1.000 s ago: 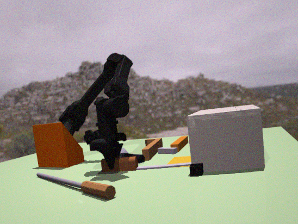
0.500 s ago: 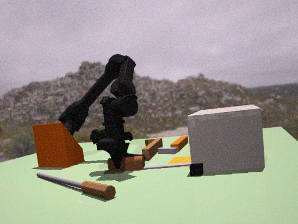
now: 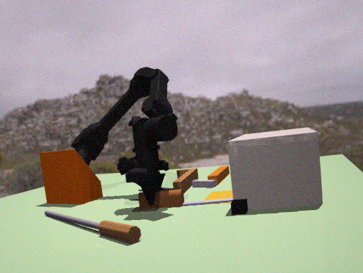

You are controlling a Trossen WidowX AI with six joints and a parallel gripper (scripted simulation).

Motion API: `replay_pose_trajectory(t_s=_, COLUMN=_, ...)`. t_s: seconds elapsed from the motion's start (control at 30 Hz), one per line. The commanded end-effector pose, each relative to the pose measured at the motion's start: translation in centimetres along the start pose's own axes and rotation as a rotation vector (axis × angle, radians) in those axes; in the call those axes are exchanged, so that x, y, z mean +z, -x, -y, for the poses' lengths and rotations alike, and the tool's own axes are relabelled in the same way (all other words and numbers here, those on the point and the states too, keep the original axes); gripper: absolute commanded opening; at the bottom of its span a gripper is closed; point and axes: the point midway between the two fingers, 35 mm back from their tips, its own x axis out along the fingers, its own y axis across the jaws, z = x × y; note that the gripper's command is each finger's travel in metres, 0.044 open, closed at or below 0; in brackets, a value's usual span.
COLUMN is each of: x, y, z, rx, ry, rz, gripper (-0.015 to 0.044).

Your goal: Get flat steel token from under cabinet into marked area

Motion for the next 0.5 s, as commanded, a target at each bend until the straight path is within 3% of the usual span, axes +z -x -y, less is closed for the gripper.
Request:
replay_pose_trajectory(t_s=0.0, x=-0.9, y=0.0, z=0.0, rx=0.002, ry=0.004, rz=-0.003, gripper=0.0000)
replay_pose_trajectory(t_s=0.47, x=-2.7, y=0.0, z=0.1, rx=0.002, ry=0.005, rz=-0.004, gripper=0.0000)
